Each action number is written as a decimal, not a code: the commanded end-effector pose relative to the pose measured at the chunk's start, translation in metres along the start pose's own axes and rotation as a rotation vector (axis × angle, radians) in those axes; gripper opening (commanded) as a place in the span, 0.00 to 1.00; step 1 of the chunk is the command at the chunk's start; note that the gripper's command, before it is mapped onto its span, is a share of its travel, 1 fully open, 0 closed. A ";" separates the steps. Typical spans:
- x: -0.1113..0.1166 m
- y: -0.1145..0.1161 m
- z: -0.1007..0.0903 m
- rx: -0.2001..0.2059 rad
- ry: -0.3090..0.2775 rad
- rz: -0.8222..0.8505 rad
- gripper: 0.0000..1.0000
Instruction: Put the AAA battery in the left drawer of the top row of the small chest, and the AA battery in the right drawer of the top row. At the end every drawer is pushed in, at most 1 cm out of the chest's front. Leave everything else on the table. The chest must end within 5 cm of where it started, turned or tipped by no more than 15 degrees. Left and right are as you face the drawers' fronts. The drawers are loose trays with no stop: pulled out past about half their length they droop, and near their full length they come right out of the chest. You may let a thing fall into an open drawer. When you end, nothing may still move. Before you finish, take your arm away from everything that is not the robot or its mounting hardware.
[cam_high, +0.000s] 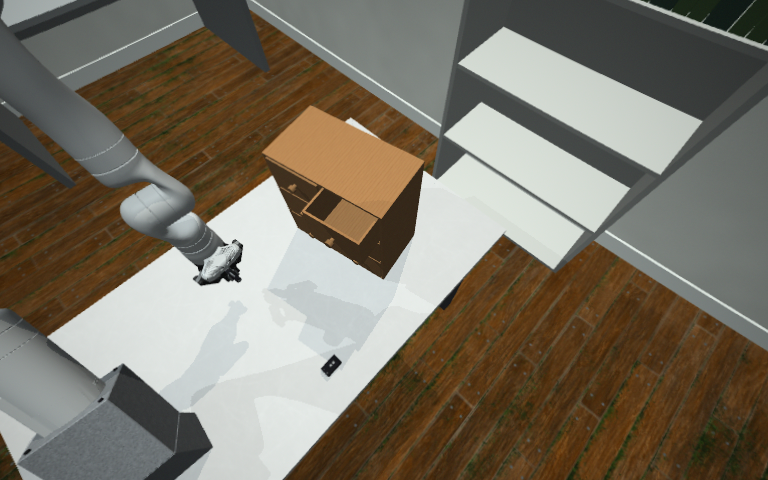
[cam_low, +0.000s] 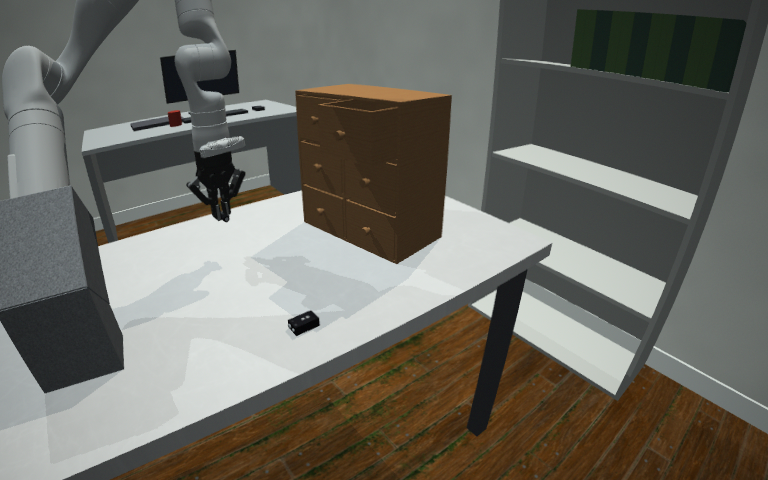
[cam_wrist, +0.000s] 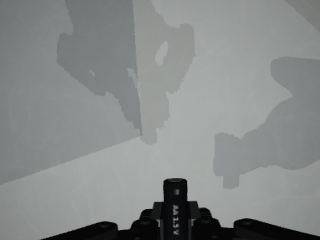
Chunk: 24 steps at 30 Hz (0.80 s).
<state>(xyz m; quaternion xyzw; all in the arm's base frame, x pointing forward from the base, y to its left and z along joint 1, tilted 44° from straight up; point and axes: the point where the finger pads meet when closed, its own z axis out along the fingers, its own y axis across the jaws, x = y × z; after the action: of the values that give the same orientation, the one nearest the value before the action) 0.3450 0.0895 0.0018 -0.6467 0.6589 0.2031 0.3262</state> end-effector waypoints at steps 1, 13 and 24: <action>0.002 -0.007 -0.010 0.009 0.015 -0.011 0.09; 0.003 -0.007 -0.011 0.009 0.015 -0.010 0.09; 0.021 -0.012 -0.007 -0.003 0.009 0.165 0.09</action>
<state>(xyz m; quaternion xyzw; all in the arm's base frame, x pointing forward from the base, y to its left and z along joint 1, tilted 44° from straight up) 0.3542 0.0704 0.0002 -0.6020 0.7024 0.2183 0.3108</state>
